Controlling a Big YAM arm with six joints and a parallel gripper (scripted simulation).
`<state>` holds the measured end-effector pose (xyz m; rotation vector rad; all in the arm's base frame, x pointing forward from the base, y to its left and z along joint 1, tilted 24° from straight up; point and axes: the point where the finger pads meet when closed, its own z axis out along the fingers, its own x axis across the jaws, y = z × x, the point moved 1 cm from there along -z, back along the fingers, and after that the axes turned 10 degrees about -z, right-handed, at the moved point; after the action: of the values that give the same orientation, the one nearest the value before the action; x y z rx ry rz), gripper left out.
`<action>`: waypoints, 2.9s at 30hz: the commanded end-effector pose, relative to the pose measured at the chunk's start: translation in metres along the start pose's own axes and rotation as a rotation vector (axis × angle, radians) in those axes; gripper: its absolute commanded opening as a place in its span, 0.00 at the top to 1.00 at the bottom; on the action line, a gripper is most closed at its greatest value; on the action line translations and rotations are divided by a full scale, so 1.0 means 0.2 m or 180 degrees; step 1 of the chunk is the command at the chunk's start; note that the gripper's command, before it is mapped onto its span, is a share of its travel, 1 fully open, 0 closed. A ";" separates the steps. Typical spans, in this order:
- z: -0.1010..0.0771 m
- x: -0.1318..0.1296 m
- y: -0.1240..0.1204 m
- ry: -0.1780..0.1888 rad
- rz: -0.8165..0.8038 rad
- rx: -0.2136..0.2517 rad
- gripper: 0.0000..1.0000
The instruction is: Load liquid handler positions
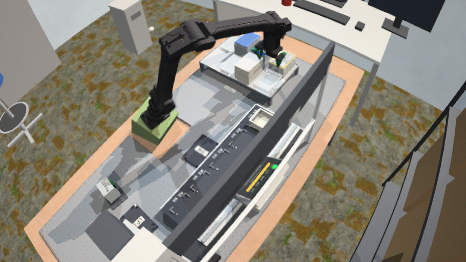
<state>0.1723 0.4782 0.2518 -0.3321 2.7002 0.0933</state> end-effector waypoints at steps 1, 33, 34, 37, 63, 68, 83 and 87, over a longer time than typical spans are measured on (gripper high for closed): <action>-0.10 -0.04 0.06 -0.0062 0.0062 -0.0101 0.00; -0.38 0.21 0.04 -0.0010 0.0088 0.0013 0.00; -0.38 0.21 0.04 -0.0010 0.0088 0.0013 0.00; -0.43 0.20 -0.02 -0.0052 0.0142 -0.0108 0.00; -0.41 0.32 -0.62 -0.0026 0.0045 -0.0052 0.00; -0.41 0.33 -0.71 -0.0014 0.0033 -0.0025 0.00; -0.41 0.59 -0.65 -0.0020 0.0024 -0.0048 0.00; -0.45 0.61 -0.61 -0.0034 0.0051 -0.0110 0.00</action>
<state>0.0663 0.3192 0.2644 -0.3831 2.6952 0.0700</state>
